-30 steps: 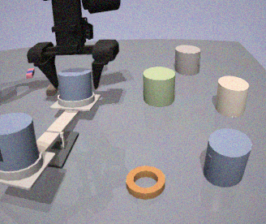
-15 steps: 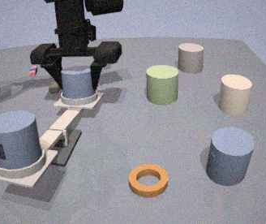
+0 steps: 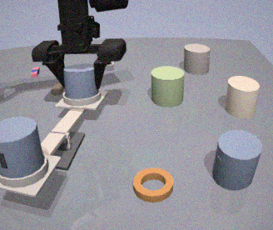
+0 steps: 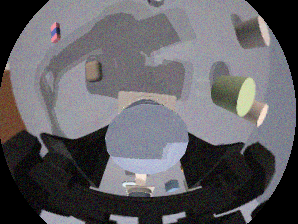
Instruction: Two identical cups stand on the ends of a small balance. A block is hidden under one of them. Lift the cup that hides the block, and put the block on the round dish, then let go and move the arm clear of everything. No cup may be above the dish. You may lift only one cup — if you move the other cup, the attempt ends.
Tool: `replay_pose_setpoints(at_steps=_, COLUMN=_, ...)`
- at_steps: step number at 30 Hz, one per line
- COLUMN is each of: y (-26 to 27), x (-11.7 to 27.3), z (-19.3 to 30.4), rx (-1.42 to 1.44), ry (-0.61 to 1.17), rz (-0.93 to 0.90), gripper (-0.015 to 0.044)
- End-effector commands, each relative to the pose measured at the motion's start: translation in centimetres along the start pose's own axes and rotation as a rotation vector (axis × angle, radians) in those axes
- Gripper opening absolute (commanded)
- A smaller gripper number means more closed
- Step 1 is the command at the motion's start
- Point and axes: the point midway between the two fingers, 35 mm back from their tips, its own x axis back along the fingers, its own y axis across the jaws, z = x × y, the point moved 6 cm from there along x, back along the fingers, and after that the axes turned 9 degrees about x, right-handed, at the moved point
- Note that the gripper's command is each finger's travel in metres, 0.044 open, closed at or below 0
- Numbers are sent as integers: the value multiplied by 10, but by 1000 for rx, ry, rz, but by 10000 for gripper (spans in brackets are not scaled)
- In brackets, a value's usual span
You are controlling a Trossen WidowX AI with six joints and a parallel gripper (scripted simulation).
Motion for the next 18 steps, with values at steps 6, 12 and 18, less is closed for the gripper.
replay_pose_setpoints(at_steps=6, y=-4, x=15, z=-2, rx=0, ry=-6, rz=8, gripper=0)
replay_pose_setpoints(at_steps=12, y=-5, x=23, z=-2, rx=0, ry=-6, rz=9, gripper=0)
replay_pose_setpoints(at_steps=18, y=-5, x=31, z=-3, rx=0, ry=-6, rz=9, gripper=0)
